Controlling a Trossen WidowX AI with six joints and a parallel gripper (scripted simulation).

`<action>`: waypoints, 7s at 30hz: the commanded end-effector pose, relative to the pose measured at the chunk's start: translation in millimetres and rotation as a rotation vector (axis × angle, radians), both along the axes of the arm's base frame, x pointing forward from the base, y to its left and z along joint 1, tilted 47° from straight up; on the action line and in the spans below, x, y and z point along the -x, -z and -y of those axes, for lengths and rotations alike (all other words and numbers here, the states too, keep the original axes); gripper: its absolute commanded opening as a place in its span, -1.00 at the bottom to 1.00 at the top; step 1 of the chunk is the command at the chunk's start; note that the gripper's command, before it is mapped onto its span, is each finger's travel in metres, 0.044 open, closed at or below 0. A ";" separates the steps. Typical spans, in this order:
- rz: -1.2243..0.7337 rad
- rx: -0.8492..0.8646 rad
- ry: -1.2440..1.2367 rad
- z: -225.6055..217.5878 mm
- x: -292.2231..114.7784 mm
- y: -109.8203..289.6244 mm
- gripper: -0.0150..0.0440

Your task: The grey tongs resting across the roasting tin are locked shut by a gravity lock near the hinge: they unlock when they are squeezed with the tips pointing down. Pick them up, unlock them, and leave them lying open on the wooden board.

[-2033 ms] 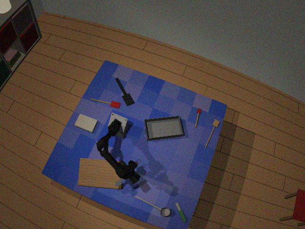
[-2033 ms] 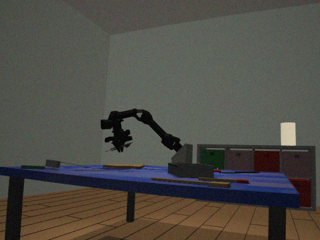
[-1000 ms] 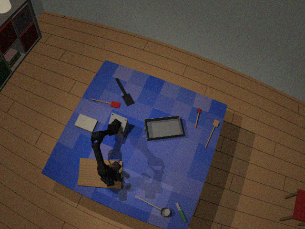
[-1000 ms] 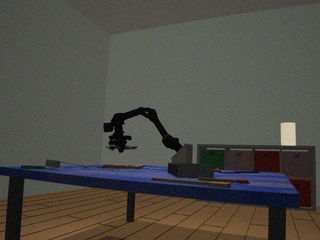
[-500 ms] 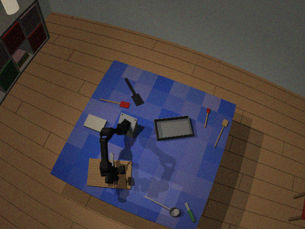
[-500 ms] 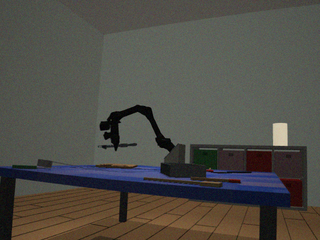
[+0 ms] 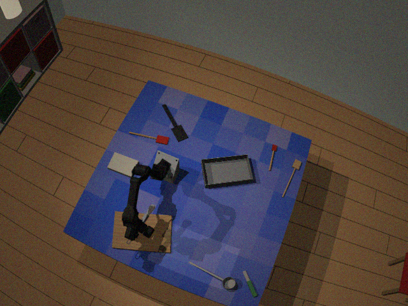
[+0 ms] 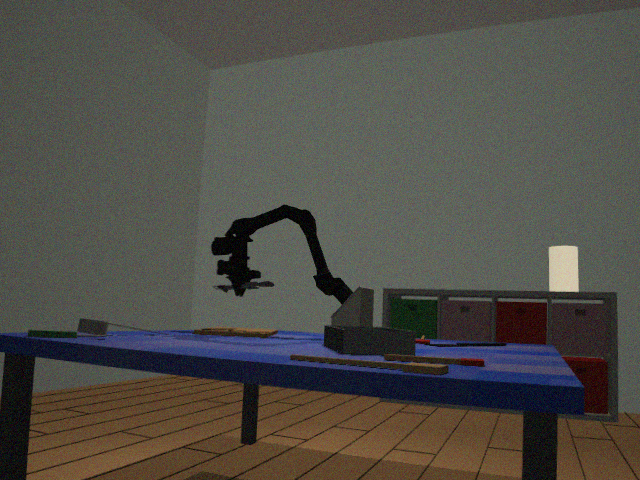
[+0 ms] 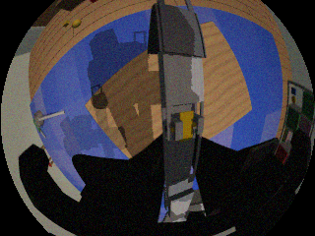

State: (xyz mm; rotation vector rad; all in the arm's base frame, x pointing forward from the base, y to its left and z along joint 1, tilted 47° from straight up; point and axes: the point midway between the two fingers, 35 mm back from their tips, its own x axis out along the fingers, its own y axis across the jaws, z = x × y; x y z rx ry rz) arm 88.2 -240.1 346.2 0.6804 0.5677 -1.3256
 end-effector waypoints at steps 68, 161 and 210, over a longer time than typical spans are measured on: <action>0.201 0.913 0.505 -6.9 7.9 -38.7 -1.00; 0.180 0.581 0.304 30.0 9.3 -44.4 -1.00; 0.369 -0.001 0.385 5.2 30.3 -7.3 -1.00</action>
